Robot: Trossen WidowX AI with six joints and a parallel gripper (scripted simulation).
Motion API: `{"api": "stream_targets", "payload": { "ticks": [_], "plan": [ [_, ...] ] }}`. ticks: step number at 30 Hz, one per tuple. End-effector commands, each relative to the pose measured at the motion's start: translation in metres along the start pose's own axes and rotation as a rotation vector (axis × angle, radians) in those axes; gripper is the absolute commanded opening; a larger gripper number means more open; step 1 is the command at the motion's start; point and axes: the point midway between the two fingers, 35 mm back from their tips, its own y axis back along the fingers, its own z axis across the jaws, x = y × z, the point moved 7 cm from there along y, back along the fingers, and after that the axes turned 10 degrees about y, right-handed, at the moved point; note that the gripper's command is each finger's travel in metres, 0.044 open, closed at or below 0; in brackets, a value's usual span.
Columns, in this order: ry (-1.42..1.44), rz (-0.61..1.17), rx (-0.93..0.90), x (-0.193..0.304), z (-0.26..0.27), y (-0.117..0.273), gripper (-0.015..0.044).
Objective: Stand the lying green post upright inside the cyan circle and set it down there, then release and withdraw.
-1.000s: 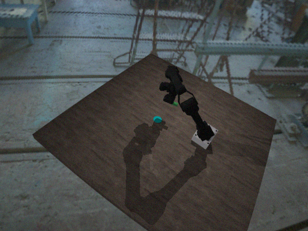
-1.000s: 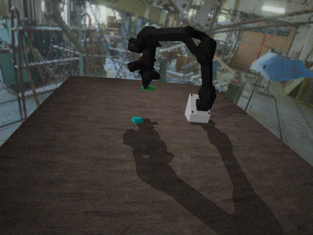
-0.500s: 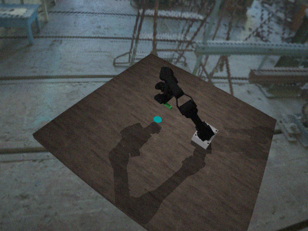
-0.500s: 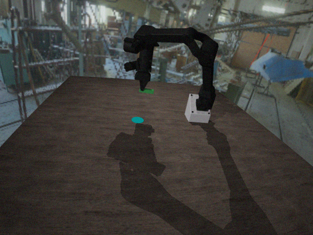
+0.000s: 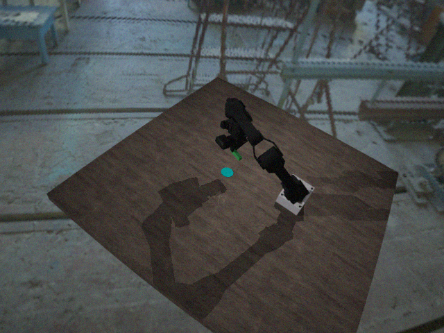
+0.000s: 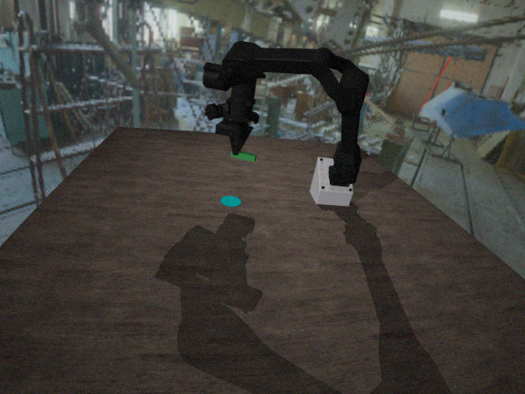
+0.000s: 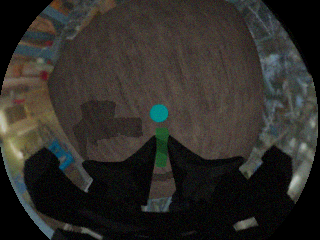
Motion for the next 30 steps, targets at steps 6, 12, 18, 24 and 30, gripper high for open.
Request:
{"api": "stream_targets", "payload": {
  "ticks": [6, 12, 18, 24, 30],
  "plan": [
    [0.007, -0.017, 0.045, 0.001, 0.000, -0.006, 0.0023],
    [0.015, -0.032, 0.076, 0.002, 0.000, -0.010, 0.0023],
    [0.022, -0.048, 0.107, 0.003, 0.000, -0.014, 0.0023],
    [0.030, -0.066, 0.137, 0.004, -0.001, -0.018, 0.0023],
    [0.037, -0.086, 0.166, 0.005, -0.001, -0.022, 0.0023]
  ]
}}
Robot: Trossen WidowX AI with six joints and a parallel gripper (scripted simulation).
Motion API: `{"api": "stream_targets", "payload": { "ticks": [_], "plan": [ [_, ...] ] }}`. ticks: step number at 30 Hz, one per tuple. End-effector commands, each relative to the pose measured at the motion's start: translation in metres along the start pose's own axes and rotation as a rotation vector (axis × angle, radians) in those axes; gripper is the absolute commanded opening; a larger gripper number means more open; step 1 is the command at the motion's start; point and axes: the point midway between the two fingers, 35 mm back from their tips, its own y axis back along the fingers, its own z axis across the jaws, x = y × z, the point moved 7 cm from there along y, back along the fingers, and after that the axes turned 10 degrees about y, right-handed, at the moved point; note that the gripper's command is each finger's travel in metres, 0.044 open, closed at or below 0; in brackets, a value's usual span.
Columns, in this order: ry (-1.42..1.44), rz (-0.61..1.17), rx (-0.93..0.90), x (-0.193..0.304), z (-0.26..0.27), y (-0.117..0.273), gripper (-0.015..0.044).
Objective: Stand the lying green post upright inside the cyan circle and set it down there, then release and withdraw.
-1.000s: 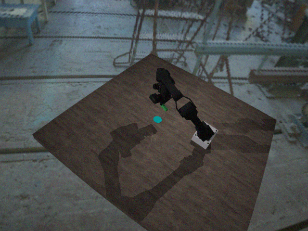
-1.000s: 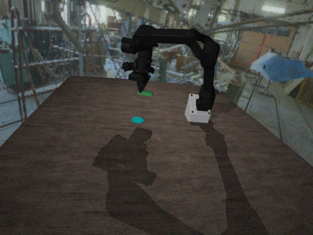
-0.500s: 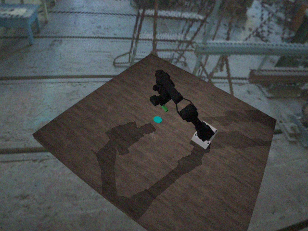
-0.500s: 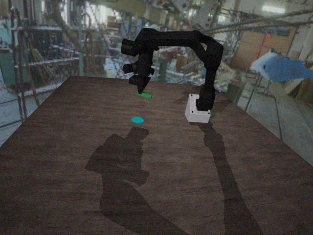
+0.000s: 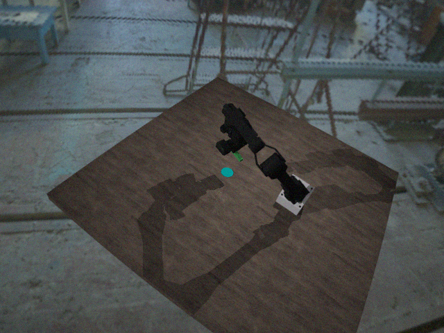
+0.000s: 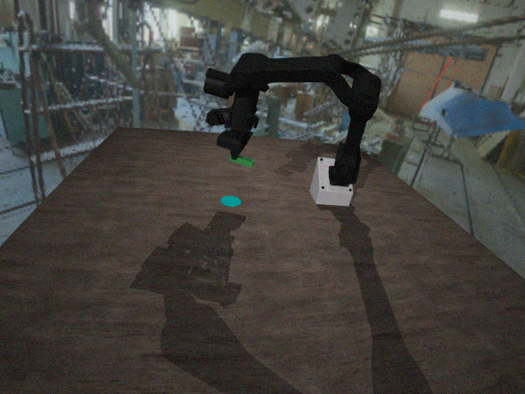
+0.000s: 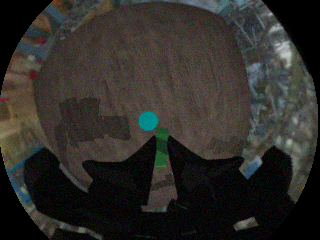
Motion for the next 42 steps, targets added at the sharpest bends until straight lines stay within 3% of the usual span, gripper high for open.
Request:
{"api": "stream_targets", "payload": {
  "ticks": [1, 42],
  "plan": [
    [0.002, -0.011, 0.021, 0.001, 0.000, -0.003, 0.0023],
    [0.031, -0.183, 0.197, 0.009, 0.004, -0.024, 0.0023]
  ]
}}
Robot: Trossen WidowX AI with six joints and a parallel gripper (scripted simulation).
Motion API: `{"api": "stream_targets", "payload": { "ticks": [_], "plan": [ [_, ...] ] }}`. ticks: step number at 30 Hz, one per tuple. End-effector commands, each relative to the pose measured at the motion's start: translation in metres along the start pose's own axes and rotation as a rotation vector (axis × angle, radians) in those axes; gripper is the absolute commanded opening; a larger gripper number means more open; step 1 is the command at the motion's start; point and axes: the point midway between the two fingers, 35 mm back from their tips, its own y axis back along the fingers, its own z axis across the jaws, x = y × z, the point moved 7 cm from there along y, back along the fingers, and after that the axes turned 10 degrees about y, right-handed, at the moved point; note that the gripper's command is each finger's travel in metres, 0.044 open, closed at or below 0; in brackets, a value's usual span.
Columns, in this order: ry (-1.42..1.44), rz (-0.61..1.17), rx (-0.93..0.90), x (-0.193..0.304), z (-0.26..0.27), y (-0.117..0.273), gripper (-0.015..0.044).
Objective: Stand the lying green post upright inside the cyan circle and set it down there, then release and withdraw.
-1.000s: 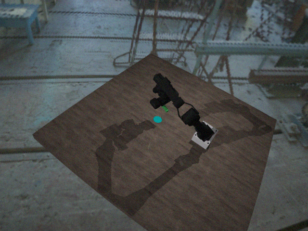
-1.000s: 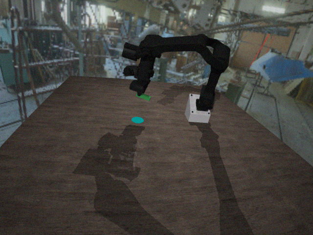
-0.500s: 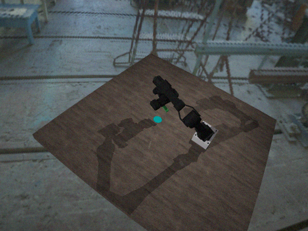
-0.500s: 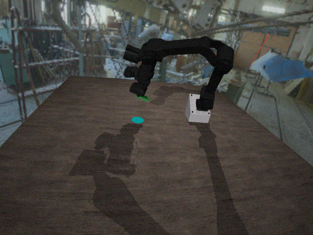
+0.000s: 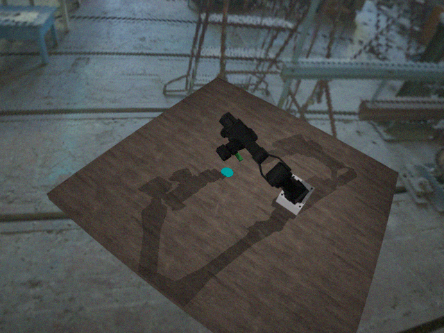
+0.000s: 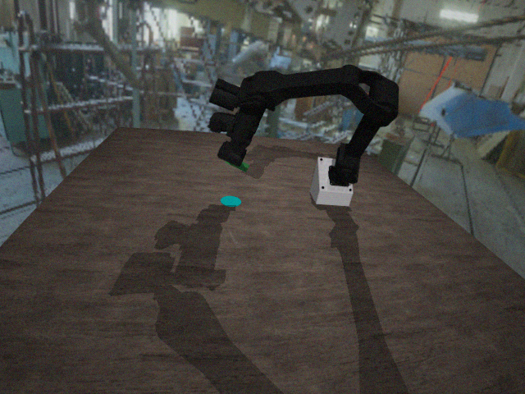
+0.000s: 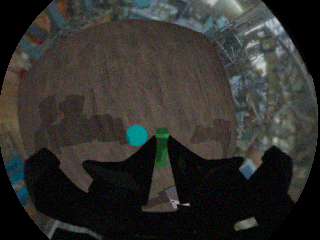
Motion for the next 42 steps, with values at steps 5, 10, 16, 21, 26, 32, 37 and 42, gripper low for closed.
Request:
{"api": "stream_targets", "payload": {
  "ticks": [5, 10, 16, 21, 26, 32, 37, 42],
  "plan": [
    [0.000, -0.038, 0.032, 0.003, 0.002, -0.003, 0.0023],
    [0.001, -0.063, 0.049, 0.004, 0.003, -0.005, 0.0023],
    [0.001, -0.095, 0.069, 0.006, 0.004, -0.007, 0.0023],
    [0.000, -0.122, 0.085, 0.007, 0.005, -0.008, 0.0023],
    [-0.001, -0.150, 0.100, 0.009, 0.006, -0.010, 0.0023],
    [-0.003, -0.185, 0.116, 0.010, 0.007, -0.011, 0.0023],
    [-0.005, -0.214, 0.129, 0.012, 0.009, -0.012, 0.0023],
    [-0.008, -0.244, 0.141, 0.014, 0.010, -0.013, 0.0023]
  ]
}}
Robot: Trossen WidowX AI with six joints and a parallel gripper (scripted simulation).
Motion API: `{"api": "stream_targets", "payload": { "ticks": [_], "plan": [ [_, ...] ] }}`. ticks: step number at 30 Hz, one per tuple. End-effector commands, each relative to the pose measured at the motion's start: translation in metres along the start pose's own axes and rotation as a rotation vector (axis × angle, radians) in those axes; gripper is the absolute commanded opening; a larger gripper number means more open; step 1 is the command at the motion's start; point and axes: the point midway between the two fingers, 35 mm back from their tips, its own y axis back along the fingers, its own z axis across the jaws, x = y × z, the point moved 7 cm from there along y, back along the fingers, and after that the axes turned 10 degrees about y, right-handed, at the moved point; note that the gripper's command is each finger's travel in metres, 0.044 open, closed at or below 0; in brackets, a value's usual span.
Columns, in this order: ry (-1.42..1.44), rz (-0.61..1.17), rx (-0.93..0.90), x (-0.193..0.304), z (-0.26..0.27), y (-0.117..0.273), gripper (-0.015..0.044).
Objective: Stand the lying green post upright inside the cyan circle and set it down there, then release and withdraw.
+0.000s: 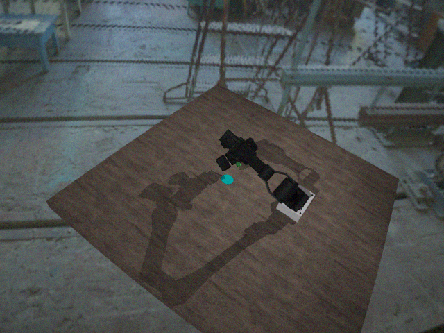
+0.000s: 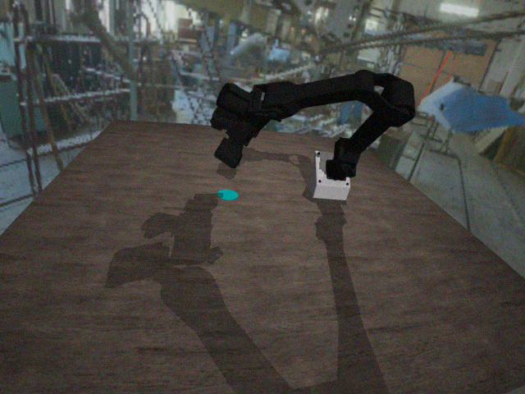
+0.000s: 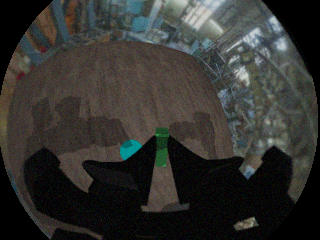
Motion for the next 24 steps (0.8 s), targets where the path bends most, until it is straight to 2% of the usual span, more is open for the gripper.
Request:
{"api": "stream_targets", "payload": {
  "ticks": [1, 24],
  "plan": [
    [-0.005, -0.023, 0.011, 0.0019, 0.0011, -0.0005, 0.0023],
    [-0.029, -0.167, 0.054, 0.0106, 0.0065, -0.0006, 0.0023]
  ]
}}
